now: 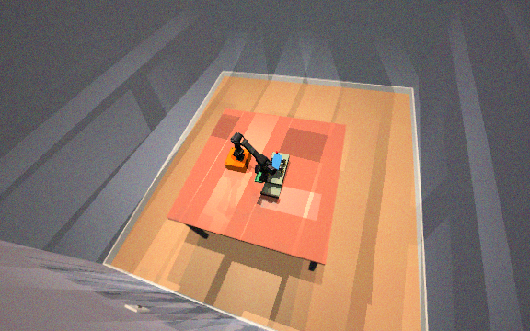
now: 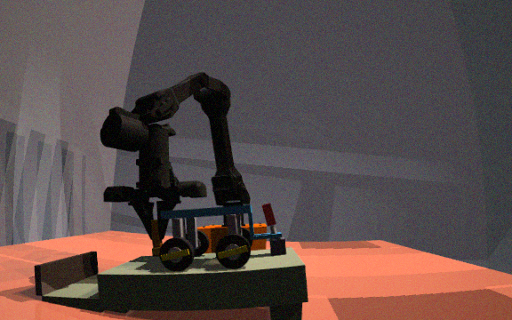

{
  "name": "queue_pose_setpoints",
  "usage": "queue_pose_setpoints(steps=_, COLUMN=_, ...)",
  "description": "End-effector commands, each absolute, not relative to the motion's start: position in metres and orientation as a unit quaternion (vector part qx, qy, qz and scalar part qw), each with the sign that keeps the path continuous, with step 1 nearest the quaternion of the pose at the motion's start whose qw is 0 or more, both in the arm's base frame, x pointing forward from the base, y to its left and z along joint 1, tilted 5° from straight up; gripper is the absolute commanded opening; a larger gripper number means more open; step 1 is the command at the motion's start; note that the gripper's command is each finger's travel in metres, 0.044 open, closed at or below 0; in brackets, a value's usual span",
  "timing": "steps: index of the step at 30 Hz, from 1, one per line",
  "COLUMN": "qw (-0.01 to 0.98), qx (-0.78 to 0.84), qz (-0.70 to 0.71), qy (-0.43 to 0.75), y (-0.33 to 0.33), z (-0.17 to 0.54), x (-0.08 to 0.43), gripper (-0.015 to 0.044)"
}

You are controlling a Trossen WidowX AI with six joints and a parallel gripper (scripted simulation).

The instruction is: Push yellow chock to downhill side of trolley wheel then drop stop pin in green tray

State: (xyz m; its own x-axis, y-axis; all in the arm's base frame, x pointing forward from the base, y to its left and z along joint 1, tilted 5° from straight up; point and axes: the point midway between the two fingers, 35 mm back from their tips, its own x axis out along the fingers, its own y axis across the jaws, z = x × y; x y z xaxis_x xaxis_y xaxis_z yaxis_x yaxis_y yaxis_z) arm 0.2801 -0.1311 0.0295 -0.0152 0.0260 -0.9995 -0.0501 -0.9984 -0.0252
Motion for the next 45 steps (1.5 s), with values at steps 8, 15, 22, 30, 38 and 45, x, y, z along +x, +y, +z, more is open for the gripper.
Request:
queue_pose_setpoints(steps=8, qw=0.027, qx=-0.702, qz=0.712, qy=0.008, y=-0.131, z=0.034, x=0.28, gripper=0.019)
queue_pose_setpoints(steps=15, qw=0.029, qx=-0.702, qz=0.712, qy=0.007, y=-0.132, z=0.06, x=0.279, gripper=0.019)
queue_pose_setpoints(steps=22, qw=0.029, qx=-0.702, qz=0.712, qy=0.007, y=-0.133, z=0.084, x=0.28, gripper=0.019)
queue_pose_setpoints(steps=30, qw=0.027, qx=-0.701, qz=0.713, qy=0.005, y=-0.132, z=0.083, x=0.28, gripper=0.0269)
queue_pose_setpoints(steps=38, qw=-0.143, qx=-0.705, qz=0.673, qy=-0.171, y=-0.084, z=0.101, x=0.307, gripper=0.019)
queue_pose_setpoints(steps=45, qw=-0.29, qx=-0.658, qz=0.591, qy=-0.364, y=-0.019, z=0.108, x=0.323, gripper=0.019)
